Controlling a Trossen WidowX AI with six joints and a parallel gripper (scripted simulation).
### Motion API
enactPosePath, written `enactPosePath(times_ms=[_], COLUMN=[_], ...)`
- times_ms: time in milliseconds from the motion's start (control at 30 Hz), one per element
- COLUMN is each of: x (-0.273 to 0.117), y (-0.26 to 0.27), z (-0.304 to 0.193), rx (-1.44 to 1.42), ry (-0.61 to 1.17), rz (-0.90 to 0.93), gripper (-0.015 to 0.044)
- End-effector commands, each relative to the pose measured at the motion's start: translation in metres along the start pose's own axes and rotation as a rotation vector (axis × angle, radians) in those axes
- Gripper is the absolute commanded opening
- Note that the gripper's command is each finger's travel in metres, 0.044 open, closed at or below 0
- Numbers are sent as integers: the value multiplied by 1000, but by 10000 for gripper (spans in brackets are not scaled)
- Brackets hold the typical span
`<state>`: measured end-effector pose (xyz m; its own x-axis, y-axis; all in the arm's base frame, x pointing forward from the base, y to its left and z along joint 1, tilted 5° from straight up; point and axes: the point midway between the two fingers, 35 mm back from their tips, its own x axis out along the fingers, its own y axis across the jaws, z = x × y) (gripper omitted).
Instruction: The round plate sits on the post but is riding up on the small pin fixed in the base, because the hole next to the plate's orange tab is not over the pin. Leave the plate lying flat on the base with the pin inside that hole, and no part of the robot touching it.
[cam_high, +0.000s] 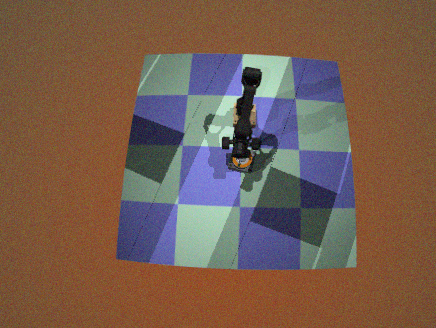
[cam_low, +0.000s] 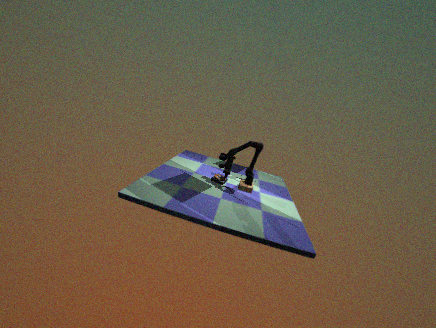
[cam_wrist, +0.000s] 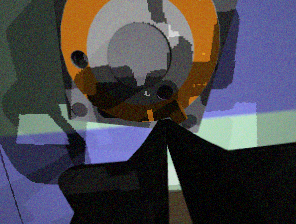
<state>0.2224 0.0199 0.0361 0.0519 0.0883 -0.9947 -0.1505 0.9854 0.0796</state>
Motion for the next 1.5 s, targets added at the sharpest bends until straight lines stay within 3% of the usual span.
enactPosePath(times_ms=[0, 1467], x=[0, -4], y=[-8, -33], z=[5, 28], rx=[4, 4], ry=[-6, -8], rz=[-23, -25], gripper=[0, 0])
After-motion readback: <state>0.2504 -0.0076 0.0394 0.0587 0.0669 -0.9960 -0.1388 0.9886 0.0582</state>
